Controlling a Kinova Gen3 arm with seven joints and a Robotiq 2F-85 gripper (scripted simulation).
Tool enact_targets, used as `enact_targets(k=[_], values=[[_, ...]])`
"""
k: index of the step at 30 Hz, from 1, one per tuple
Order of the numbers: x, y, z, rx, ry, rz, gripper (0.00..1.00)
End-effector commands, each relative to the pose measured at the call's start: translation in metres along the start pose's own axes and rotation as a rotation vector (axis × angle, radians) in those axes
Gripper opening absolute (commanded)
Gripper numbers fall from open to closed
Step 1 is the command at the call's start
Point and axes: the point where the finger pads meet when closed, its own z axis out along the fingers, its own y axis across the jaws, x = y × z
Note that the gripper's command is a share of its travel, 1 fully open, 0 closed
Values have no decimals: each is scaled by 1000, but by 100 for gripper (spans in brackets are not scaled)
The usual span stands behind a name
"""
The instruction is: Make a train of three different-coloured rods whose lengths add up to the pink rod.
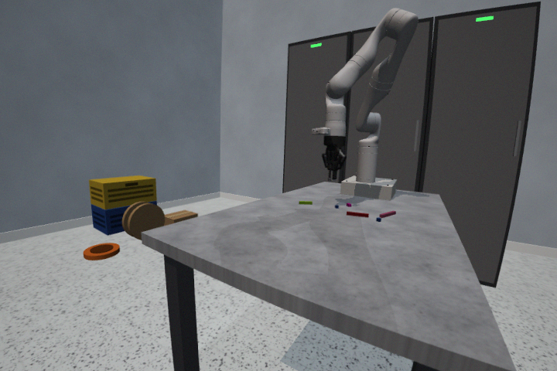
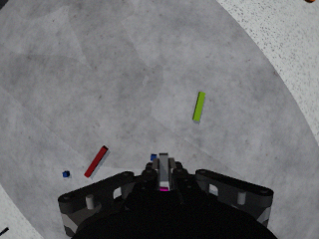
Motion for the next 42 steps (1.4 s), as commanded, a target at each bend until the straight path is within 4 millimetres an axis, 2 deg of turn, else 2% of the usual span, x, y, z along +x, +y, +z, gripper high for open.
enact_targets(k=[1,10,33,42], values=[[0,-5,1,-6,2,31,5],[3,-12,0,-2,8,141,5],[4,-13,2,-1,8,149,5],[4,-13,27,-2,8,149,5]])
